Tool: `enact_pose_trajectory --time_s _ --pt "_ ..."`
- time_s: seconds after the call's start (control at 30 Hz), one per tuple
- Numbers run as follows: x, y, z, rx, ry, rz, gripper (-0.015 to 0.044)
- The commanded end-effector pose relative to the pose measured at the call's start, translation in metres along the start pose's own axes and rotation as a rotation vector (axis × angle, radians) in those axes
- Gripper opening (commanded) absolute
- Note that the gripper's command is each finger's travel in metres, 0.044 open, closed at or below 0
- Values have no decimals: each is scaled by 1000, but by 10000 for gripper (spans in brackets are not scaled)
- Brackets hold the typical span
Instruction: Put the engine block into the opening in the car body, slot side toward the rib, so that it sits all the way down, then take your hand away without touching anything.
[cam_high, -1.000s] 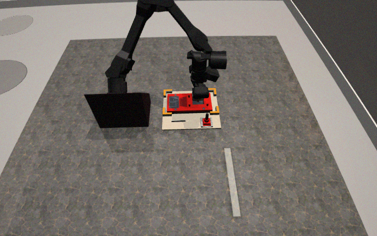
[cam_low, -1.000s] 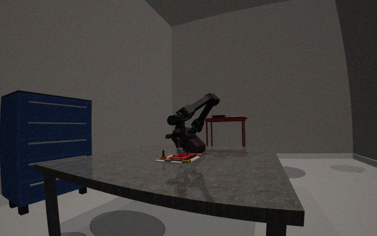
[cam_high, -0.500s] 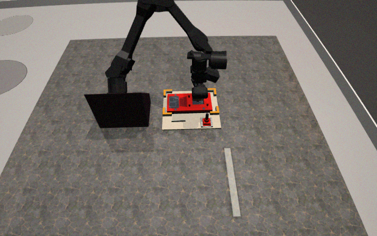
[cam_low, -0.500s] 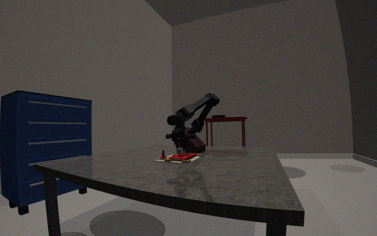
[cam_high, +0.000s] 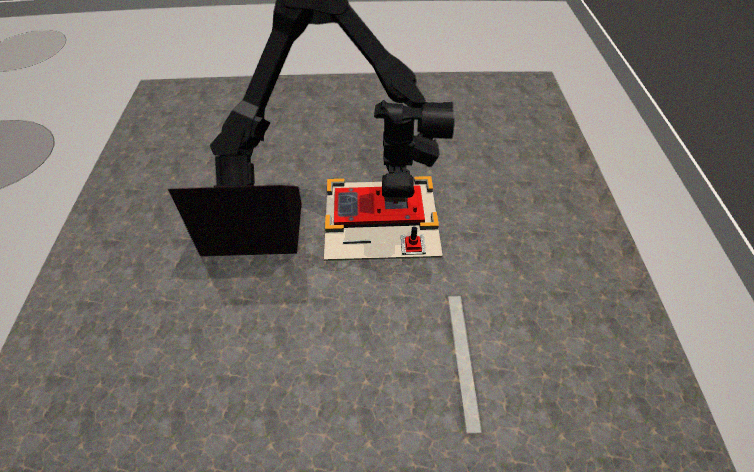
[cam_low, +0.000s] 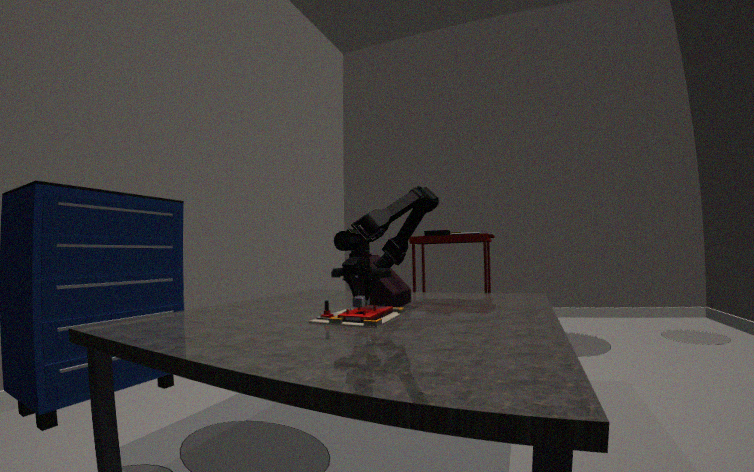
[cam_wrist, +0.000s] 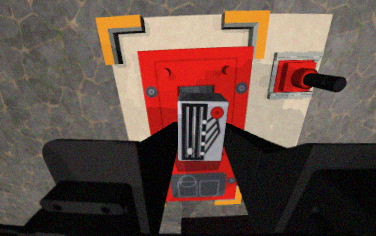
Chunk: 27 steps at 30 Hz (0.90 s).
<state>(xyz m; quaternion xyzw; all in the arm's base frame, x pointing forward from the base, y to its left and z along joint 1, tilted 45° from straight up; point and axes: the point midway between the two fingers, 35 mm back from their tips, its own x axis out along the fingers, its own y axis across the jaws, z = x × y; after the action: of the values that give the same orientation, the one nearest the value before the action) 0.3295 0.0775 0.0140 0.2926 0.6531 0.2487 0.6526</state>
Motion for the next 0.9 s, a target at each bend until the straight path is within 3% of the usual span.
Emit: enact_pose_trajectory --time_s 0.0,0.33,0.87 --pt "0 1 1 -49 -2 4 159" --pt "0 1 1 -194 -2 4 159" --pt "0 1 0 97 -2 4 159"
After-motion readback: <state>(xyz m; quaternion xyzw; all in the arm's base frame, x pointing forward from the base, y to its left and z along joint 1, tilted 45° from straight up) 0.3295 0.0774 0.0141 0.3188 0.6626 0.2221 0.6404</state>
